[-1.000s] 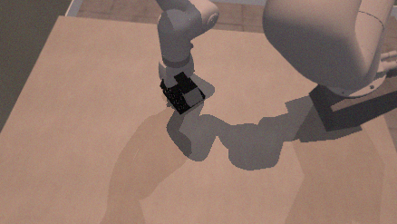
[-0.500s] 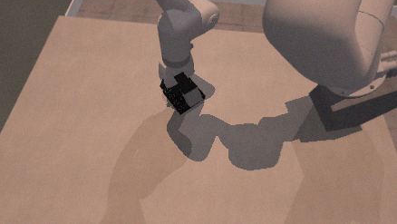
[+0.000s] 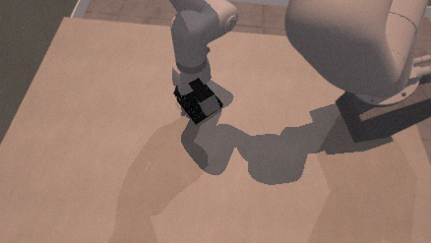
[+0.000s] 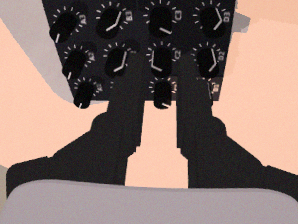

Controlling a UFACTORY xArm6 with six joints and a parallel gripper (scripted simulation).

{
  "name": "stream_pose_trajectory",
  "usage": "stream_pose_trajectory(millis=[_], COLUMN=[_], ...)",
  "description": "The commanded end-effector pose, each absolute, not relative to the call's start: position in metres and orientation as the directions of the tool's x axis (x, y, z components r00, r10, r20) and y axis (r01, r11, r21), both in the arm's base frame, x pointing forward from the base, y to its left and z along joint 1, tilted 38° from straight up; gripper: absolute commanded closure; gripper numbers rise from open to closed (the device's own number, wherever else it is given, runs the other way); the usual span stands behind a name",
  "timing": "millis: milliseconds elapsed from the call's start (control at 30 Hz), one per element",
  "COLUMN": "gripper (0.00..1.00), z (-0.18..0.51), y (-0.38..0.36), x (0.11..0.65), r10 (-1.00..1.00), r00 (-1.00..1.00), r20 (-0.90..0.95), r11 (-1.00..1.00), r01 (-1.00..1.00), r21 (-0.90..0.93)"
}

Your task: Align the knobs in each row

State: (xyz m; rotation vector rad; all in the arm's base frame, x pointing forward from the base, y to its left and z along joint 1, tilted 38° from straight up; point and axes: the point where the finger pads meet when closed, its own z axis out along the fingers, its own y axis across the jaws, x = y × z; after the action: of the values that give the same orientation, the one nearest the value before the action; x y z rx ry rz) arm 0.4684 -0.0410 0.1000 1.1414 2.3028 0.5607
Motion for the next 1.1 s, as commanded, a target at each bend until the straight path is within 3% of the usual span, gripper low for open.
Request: stream_pose_trajectory(millis=[0, 1067], gripper=[0.81, 0.81], z=[0.1009, 0.0927], y=[-0.0413, -0.0398], x=[0.4688, 0.4751], r10=[0.815, 0.815], r00=[-0.519, -0.519], r20=[-0.256, -0.256], r11=[0.563, 0.563], r01=[0.606, 0.606], r21=[0.562, 0.563])
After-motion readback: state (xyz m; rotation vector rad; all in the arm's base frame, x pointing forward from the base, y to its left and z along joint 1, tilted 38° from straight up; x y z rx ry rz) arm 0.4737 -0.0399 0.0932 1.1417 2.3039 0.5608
